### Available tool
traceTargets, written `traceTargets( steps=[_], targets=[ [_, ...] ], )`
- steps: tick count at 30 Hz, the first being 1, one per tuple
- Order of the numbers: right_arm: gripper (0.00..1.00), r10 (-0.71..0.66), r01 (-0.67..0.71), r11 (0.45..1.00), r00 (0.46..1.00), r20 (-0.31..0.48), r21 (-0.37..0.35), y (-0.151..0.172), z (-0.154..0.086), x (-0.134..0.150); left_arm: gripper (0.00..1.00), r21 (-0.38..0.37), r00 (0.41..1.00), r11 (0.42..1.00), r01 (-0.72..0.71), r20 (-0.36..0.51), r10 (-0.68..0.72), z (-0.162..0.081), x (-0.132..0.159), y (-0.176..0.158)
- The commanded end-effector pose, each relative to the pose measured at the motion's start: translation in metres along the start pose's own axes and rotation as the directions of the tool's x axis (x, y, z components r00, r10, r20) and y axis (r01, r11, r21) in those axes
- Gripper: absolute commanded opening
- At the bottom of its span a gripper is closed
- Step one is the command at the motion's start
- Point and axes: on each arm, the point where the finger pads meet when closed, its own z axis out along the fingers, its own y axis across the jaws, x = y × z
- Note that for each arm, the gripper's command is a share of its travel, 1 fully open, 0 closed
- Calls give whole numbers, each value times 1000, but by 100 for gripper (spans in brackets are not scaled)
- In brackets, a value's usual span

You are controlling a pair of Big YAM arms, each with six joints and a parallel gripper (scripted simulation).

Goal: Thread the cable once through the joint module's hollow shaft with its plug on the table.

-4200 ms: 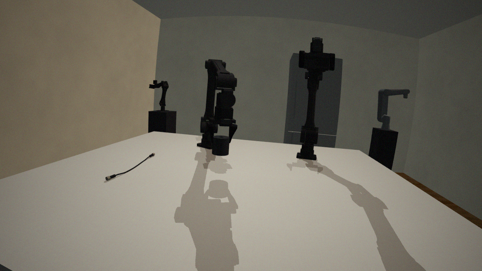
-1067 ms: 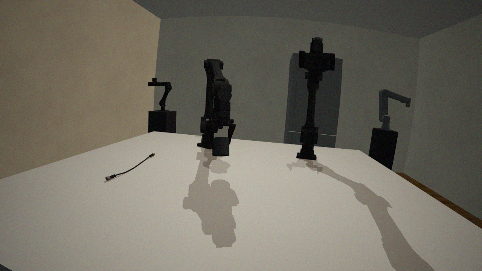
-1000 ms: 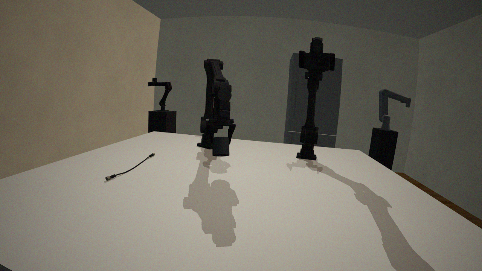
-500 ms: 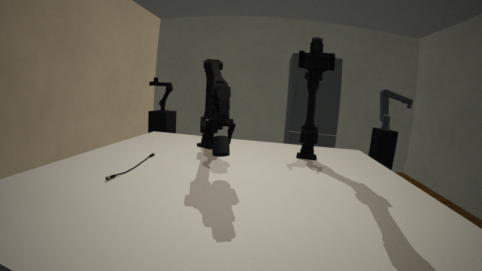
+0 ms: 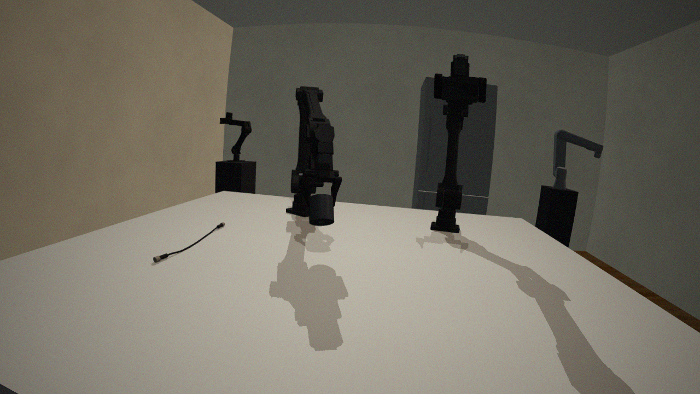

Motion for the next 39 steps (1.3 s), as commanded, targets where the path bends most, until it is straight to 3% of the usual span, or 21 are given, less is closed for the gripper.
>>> traceTargets(
  steps=[1, 9, 10, 11, 15, 23, 26, 28, 34, 39],
  targets=[
    [70, 6, -6, 1000, 988, 152, -1, 4, -32, -45, 100, -9, 1000, 1000, 8, 19, -8, 2, -13, 5],
    [70, 6, -6, 1000, 973, 232, -2, 4, -45, -68, 100, -9, 1000, 1000, 8, 19, -8, 2, -13, 5],
    [70, 6, -6, 1000, 981, 195, -2, 4, -33, -44, 100, -9, 1000, 1000, 8, 19, -8, 2, -13, 5],
    [70, 6, -6, 1000, 982, 191, -2, 4, -30, -38, 100, -9, 1000, 1000, 8, 19, -8, 2, -13, 5],
    [70, 6, -6, 1000, 970, 244, -3, 4, -39, -56, 100, -9, 1000, 1000, 8, 19, -8, 2, -13, 5],
    [70, 6, -6, 1000, 962, 272, -3, 4, -38, -52, 100, -9, 1000, 1000, 8, 19, -8, 2, -13, 5],
    [70, 6, -6, 1000, 948, 318, -4, 4, -47, -68, 100, -9, 1000, 1000, 8, 19, -8, 2, -13, 5],
    [70, 6, -5, 1000, 960, 280, -3, 4, -32, -39, 100, -9, 1000, 1000, 8, 19, -8, 2, -13, 5],
    [70, 6, -5, 1000, 935, 354, -4, 4, -45, -62, 100, -9, 1000, 1000, 8, 19, -8, 2, -13, 5],
    [70, 6, -5, 1000, 936, 353, -4, 4, -38, -49, 100, -9, 1000, 1000, 8, 19, -8, 2, -13, 5]
  ],
)
